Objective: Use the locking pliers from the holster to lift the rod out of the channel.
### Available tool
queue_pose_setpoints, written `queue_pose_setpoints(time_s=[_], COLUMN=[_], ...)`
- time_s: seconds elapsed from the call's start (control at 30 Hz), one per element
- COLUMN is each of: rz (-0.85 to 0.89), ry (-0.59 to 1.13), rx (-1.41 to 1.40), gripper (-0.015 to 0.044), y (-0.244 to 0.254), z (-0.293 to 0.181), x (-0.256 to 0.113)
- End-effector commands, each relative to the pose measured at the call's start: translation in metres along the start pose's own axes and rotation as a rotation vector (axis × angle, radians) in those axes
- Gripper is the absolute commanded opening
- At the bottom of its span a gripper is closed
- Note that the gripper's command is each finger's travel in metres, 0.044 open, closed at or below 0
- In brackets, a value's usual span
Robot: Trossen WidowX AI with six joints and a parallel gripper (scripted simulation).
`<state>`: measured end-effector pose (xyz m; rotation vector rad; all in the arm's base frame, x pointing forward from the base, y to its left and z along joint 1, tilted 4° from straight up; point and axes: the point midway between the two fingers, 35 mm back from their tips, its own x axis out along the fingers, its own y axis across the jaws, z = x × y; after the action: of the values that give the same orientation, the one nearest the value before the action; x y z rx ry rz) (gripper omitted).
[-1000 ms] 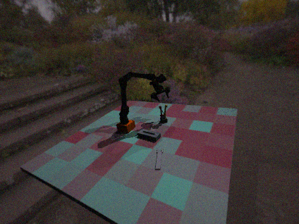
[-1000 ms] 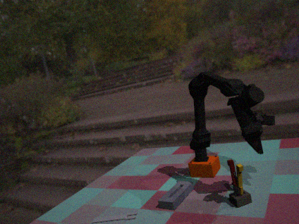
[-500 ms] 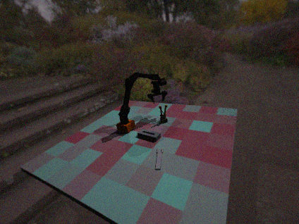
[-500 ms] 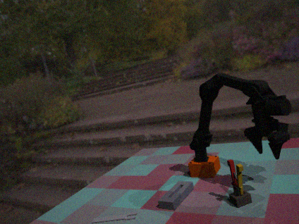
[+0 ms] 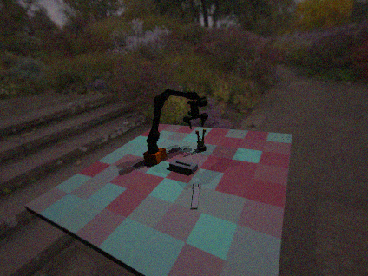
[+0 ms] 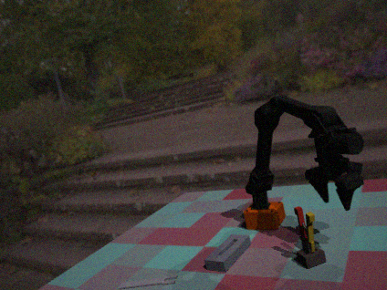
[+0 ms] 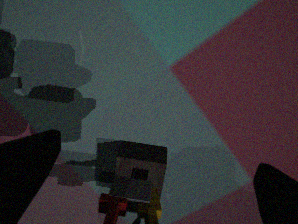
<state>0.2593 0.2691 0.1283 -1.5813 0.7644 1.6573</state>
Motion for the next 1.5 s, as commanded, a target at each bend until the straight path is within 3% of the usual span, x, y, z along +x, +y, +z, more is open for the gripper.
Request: queue_pose_setpoints(time_s=[0.0, 0.97, 1.47], rz=[0.008, 0.008, 0.008], ry=[-0.003, 0.005, 0.005], rx=[-0.006, -0.007, -0.007], gripper=[0.044, 0.044, 0.044], y=[0.002, 0.002, 0.001], z=[-0.018, -0.103, -0.104], x=[0.002, 0.011, 0.026])
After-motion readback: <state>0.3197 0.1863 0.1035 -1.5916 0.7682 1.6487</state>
